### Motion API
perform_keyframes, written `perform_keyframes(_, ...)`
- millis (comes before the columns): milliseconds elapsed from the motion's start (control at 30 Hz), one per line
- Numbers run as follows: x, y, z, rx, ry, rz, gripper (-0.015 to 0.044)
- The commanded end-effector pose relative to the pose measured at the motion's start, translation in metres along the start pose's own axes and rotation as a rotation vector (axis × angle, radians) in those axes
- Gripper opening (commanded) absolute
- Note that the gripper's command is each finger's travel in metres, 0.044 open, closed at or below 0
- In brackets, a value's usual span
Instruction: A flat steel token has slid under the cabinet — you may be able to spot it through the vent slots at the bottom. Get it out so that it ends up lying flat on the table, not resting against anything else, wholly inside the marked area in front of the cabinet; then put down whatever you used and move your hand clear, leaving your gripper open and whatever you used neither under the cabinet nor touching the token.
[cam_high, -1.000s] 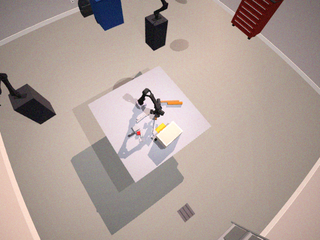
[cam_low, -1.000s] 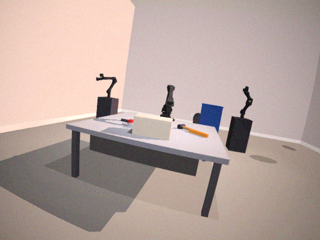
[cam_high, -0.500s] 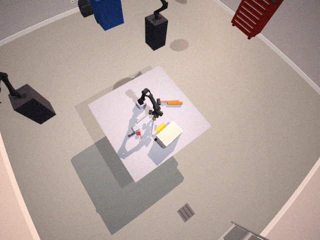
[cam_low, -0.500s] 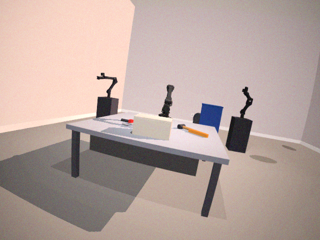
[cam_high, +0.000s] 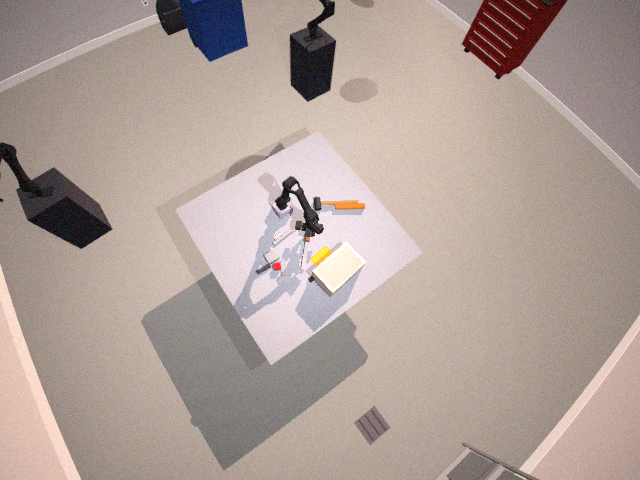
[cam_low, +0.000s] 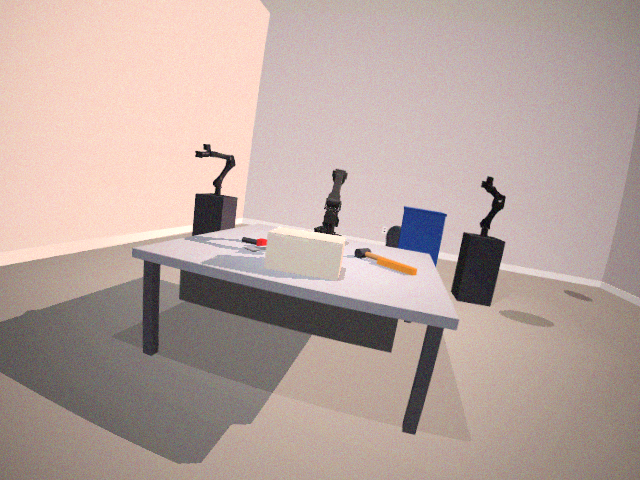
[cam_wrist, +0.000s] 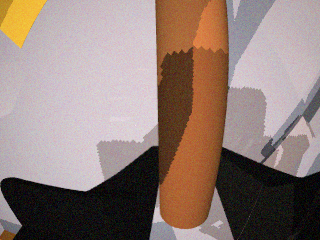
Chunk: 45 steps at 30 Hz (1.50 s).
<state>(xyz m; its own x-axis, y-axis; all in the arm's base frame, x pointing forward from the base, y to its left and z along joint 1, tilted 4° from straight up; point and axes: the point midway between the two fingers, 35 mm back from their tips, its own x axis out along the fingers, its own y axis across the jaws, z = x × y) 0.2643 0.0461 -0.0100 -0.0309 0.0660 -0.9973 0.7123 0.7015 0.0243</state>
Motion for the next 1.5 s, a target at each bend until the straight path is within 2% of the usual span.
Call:
perform_keyframes(0,-0.003,-0.003,0.006,-0.003,-0.019,0.007,0.0000)
perform_keyframes(1467,-0.003,-0.040,0.035,-0.003,-0.022,0.003,0.0000)
